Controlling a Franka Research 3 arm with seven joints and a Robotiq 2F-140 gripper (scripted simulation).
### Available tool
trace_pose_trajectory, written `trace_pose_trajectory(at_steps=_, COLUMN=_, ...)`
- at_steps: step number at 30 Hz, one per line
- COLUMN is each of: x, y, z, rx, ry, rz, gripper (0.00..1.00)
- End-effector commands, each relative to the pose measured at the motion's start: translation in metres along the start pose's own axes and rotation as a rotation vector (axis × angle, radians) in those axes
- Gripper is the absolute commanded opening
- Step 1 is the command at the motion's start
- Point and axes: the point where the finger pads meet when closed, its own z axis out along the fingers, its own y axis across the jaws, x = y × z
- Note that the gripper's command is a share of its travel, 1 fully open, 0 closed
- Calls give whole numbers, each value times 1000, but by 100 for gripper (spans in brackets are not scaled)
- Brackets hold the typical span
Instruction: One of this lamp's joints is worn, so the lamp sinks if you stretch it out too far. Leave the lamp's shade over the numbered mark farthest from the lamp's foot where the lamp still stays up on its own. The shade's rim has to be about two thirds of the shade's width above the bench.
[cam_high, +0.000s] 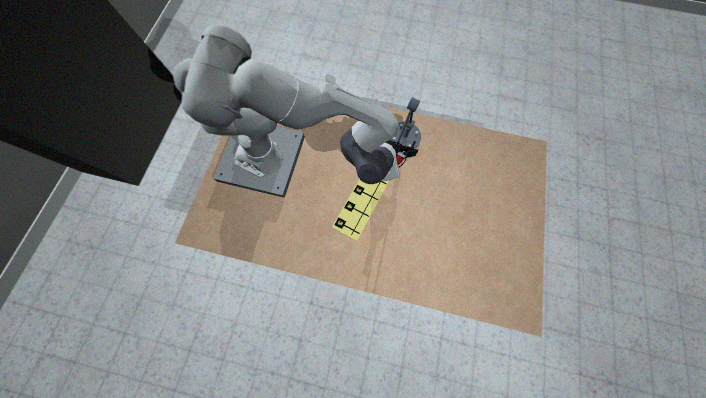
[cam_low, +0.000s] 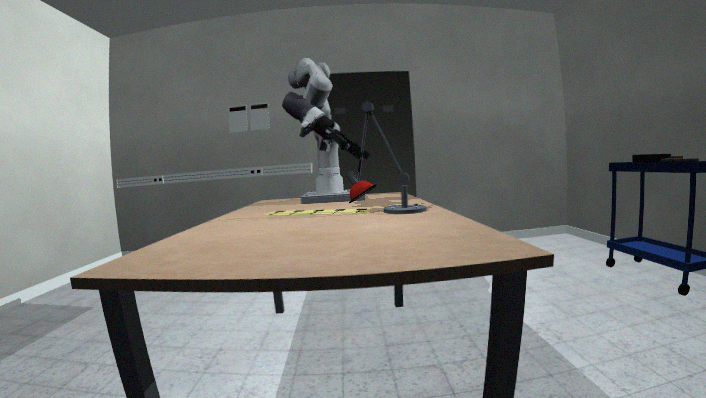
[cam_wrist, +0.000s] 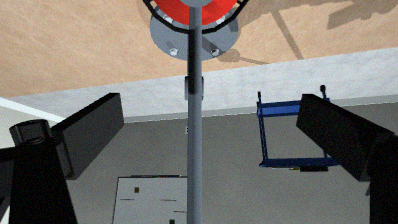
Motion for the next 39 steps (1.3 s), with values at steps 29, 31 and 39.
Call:
trace_pose_trajectory(at_steps=29, x=7, y=-12, z=1, rx=24, ry=18, rz=9, gripper=10)
trace_pose_trajectory(at_steps=31, x=7, y=-11, z=1, rx=24, ry=18, rz=9, gripper=10)
trace_pose_trajectory(at_steps=39, x=8, y=-11, z=1, rx=22, ry=17, rz=6, gripper=10)
